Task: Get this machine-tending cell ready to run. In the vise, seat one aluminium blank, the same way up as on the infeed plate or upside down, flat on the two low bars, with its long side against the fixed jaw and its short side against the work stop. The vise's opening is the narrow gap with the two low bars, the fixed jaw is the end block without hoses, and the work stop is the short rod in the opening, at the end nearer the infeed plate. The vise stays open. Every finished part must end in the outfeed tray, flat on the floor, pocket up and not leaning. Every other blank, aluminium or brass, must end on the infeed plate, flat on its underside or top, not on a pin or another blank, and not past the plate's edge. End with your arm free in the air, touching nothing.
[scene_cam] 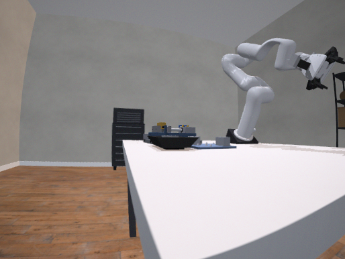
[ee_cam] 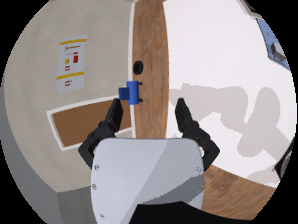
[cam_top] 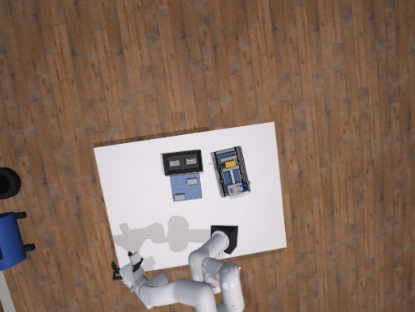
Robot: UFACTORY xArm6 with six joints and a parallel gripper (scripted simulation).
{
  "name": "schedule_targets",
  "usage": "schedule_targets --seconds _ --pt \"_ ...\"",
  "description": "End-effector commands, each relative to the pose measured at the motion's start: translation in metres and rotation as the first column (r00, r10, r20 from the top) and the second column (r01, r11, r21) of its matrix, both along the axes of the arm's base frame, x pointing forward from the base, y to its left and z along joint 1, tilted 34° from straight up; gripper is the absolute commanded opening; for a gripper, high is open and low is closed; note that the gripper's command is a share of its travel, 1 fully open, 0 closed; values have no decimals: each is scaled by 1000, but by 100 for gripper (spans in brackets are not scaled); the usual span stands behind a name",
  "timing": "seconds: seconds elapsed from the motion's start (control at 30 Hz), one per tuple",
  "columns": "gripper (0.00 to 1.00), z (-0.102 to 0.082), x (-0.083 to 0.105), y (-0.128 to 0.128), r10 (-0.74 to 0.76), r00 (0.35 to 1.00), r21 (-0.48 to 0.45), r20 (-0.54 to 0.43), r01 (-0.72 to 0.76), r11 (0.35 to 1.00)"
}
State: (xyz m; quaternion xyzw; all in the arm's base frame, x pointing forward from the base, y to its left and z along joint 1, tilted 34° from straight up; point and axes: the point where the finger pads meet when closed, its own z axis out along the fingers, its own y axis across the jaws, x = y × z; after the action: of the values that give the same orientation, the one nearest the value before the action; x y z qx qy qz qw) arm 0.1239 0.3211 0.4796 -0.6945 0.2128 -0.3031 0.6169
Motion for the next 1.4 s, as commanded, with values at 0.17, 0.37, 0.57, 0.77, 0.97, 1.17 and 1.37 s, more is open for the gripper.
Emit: schedule_targets --seconds 0.17,0.37,0.57,0.77,0.97,1.17,1.37 --pt "100 2 0 0 0 1000 3 0 0 1000" --pt "100 2 0 0 0 1000 3 0 0 1000" --pt "100 2 0 0 0 1000 3 0 0 1000" --pt "100 -2 10 -4 -35 998 23 -49 36 999" --pt "100 -16 42 -17 -149 964 86 -220 172 981" --pt "100 -28 67 -32 -235 903 131 -359 298 946" --pt "100 -42 91 -49 -305 815 165 -492 431 887"
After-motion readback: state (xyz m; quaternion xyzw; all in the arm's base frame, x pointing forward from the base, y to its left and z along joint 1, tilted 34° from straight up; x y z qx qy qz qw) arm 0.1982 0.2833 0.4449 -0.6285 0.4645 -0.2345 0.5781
